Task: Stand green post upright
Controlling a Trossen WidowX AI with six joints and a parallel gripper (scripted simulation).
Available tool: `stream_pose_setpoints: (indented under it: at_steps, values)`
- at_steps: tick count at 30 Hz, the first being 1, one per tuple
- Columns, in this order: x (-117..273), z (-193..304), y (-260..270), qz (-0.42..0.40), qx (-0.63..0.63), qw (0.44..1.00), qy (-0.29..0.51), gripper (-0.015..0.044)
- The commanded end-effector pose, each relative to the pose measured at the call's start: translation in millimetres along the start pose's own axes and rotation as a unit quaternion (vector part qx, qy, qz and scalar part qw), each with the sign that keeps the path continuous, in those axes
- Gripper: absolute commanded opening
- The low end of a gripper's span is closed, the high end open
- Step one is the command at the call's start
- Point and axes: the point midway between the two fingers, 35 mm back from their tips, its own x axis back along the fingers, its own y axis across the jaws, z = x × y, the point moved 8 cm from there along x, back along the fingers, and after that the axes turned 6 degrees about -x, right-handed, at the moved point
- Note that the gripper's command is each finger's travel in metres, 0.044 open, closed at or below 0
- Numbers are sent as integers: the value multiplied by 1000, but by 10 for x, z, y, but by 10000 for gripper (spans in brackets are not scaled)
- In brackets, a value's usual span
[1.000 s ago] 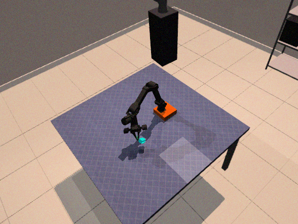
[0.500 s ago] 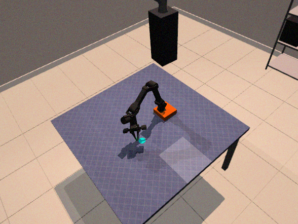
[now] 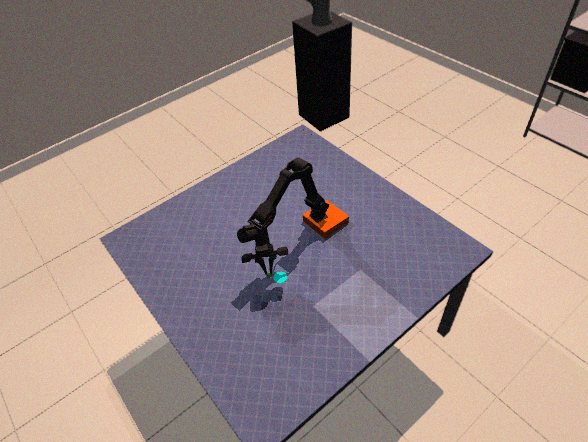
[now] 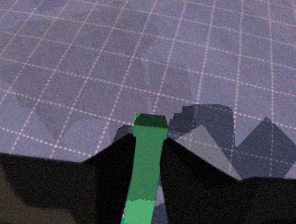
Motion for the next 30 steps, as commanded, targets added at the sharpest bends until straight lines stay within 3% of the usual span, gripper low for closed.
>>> stream_pose_setpoints:
  at_steps: [1, 30]
  values:
    - [1, 44, -10, -6, -5, 1000, -15, 23]
    - [62, 215, -69, -26, -2, 994, -107, 23]
